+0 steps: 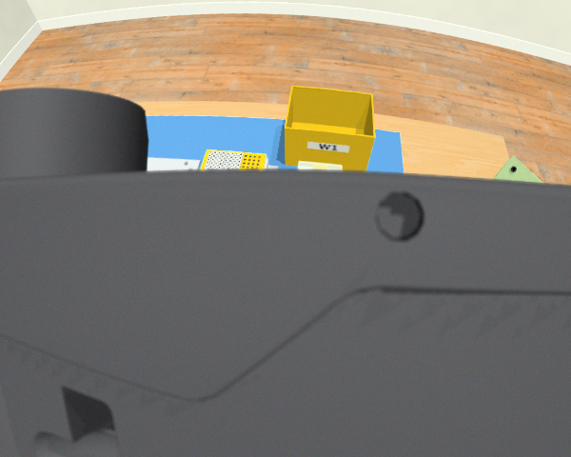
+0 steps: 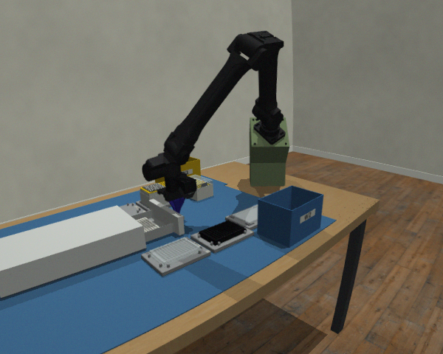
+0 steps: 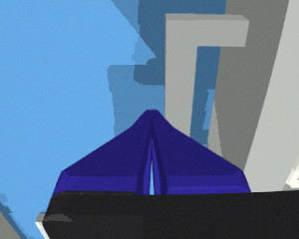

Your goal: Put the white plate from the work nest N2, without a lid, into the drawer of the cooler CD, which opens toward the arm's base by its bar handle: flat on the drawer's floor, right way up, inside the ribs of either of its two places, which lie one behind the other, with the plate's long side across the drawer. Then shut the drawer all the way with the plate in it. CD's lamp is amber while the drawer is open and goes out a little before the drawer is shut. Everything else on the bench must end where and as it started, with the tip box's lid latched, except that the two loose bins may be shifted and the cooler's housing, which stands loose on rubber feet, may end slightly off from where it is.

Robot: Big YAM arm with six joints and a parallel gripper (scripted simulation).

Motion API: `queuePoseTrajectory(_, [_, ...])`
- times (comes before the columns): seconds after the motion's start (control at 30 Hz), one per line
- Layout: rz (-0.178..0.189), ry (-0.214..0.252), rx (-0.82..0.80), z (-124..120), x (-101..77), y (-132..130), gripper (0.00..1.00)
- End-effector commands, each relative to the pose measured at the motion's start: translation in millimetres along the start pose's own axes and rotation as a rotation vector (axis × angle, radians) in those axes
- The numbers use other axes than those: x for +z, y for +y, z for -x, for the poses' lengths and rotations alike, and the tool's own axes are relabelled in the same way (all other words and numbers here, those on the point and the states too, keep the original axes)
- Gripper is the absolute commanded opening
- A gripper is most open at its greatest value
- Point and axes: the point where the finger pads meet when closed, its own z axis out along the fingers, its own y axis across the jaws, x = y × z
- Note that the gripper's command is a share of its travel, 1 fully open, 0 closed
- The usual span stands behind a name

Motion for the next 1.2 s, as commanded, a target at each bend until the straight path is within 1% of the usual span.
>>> queuePoseTrajectory(0.0, [-0.056,0.011,-0.019,-8.4,-10.3,-36.6,0.0])
queuePoseTrajectory(0.13, [-0.058,0.011,-0.021,-8.3,-10.7,-42.6,0.0])
queuePoseTrajectory(0.17, [-0.067,0.01,-0.026,-8.1,-10.9,-45.0,0.0])
queuePoseTrajectory(0.2, [-0.068,0.01,-0.026,-8.1,-10.9,-45.2,0.0])
queuePoseTrajectory(1.17, [-0.067,0.009,-0.028,-6.7,-10.1,-44.9,0.0])
